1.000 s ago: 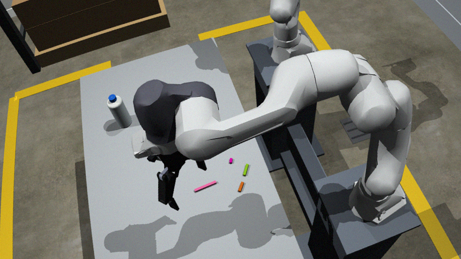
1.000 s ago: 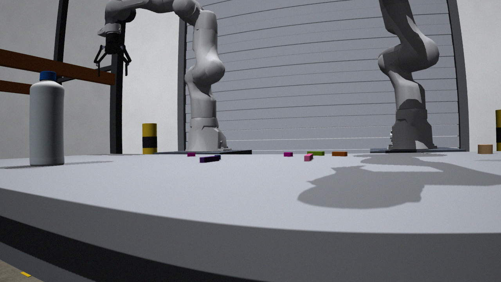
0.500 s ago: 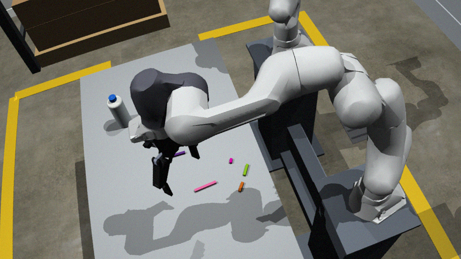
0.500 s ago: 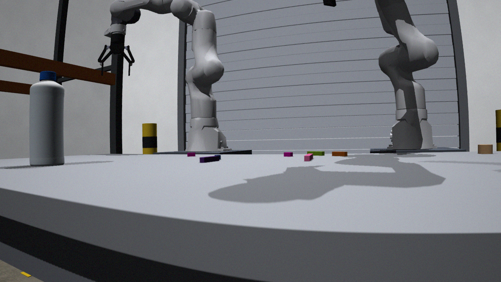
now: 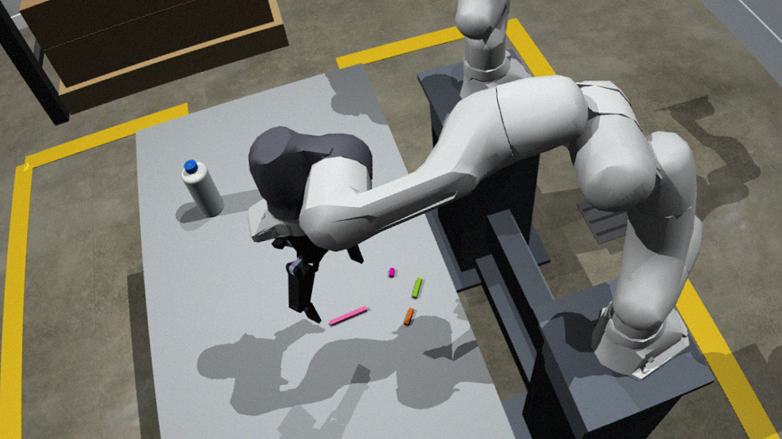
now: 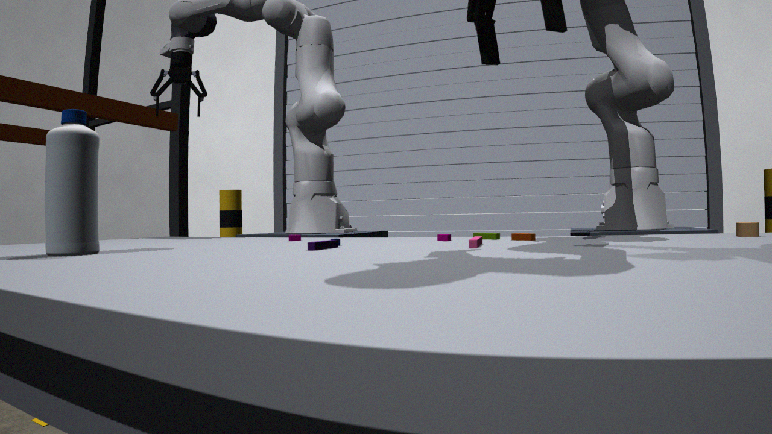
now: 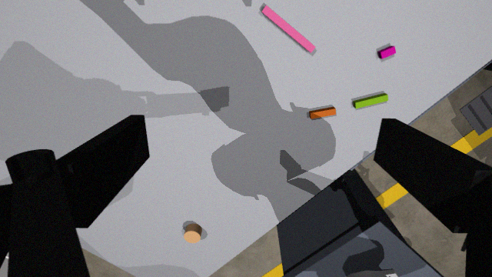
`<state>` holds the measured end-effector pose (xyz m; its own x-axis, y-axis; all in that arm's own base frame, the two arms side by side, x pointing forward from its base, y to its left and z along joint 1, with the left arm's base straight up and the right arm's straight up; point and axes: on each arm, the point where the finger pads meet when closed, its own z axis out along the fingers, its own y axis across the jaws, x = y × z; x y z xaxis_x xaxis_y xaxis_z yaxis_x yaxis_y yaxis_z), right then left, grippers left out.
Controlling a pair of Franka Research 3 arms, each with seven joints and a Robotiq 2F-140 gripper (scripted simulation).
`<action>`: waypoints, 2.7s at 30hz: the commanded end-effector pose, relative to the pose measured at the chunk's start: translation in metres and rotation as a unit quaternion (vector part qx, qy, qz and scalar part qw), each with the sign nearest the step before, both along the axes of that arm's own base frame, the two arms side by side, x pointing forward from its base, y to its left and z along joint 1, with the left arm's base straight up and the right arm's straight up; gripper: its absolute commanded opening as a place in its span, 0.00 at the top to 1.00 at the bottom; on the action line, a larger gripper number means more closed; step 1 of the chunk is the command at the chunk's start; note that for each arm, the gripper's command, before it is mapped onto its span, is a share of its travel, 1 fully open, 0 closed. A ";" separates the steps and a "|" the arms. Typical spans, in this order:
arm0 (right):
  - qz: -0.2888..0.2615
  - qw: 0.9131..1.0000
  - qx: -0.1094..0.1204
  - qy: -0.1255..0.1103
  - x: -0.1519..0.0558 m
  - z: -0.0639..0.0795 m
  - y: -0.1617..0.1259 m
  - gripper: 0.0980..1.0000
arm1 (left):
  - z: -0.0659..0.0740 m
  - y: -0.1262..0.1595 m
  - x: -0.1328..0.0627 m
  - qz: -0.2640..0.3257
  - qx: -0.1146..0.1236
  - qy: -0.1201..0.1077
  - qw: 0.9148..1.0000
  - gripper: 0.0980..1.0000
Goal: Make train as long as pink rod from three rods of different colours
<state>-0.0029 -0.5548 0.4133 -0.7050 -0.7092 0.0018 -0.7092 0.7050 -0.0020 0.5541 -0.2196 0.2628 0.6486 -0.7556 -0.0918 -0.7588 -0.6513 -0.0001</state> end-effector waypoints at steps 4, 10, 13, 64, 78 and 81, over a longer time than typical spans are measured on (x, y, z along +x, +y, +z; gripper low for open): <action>-0.004 1.000 0.001 0.000 0.001 0.000 0.000 0.00 | -0.033 -0.028 -0.013 0.029 -0.009 -0.032 0.999 0.00; -0.004 1.000 0.001 0.000 0.001 0.000 0.000 0.00 | -0.072 -0.050 -0.052 0.032 -0.015 -0.032 0.999 0.00; -0.004 1.000 0.001 0.000 0.001 0.000 0.000 0.00 | -0.090 -0.058 -0.072 0.032 -0.017 -0.032 0.999 0.00; -0.004 1.000 0.001 0.000 0.001 0.000 0.000 0.00 | -0.183 -0.086 -0.213 0.025 -0.034 -0.031 0.999 0.00; -0.004 1.000 0.001 0.000 0.001 0.000 0.000 0.00 | -0.183 -0.086 -0.213 0.025 -0.034 -0.031 0.999 0.00; -0.004 1.000 0.001 0.000 0.001 0.000 0.000 0.00 | -0.183 -0.086 -0.213 0.025 -0.034 -0.031 0.999 0.00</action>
<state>-0.0029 -0.5548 0.4134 -0.7057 -0.7085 0.0018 -0.7085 0.7057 -0.0021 0.3408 -0.3044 0.0793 0.6885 -0.7252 -0.0043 -0.7252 -0.6885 0.0016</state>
